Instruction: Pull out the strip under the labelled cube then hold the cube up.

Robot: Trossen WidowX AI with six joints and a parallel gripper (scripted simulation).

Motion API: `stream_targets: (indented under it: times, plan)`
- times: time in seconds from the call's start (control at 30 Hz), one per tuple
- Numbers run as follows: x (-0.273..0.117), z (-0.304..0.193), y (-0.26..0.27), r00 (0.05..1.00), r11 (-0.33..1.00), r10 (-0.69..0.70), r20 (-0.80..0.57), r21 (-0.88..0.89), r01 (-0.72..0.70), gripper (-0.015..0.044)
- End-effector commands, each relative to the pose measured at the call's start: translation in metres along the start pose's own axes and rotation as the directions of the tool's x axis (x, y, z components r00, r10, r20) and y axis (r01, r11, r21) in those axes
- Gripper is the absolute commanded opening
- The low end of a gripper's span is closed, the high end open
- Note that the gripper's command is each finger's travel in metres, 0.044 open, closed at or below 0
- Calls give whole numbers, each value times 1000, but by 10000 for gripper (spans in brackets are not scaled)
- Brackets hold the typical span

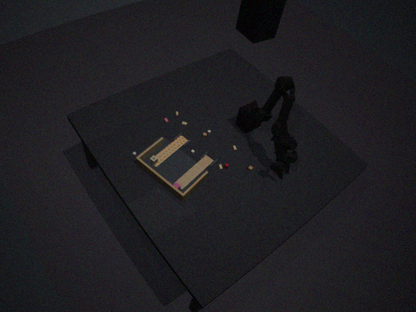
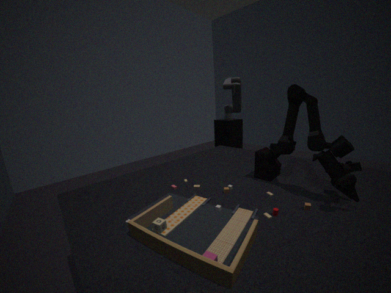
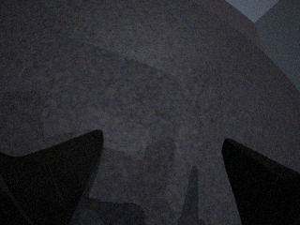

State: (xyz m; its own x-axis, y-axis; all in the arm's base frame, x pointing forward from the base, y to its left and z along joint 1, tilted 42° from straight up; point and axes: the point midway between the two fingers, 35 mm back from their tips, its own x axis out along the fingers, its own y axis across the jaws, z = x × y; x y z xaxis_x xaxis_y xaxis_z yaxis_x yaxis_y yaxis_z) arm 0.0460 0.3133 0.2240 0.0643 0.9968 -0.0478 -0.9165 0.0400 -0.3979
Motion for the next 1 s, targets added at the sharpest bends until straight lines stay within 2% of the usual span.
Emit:
stream_targets:
  times: [0.0,0.23,0.47,0.73,0.97]
  plan:
    - [-1,-35,-45,991,991,-81,-109,97,92,400]
    - [-29,-96,-114,937,923,-205,-282,262,281,400]
    - [-86,-152,-172,850,764,-308,-427,421,488,400]
    - [-176,-203,-215,731,462,-406,-548,568,682,400]
    - [-268,-232,-227,620,123,-488,-615,655,746,400]
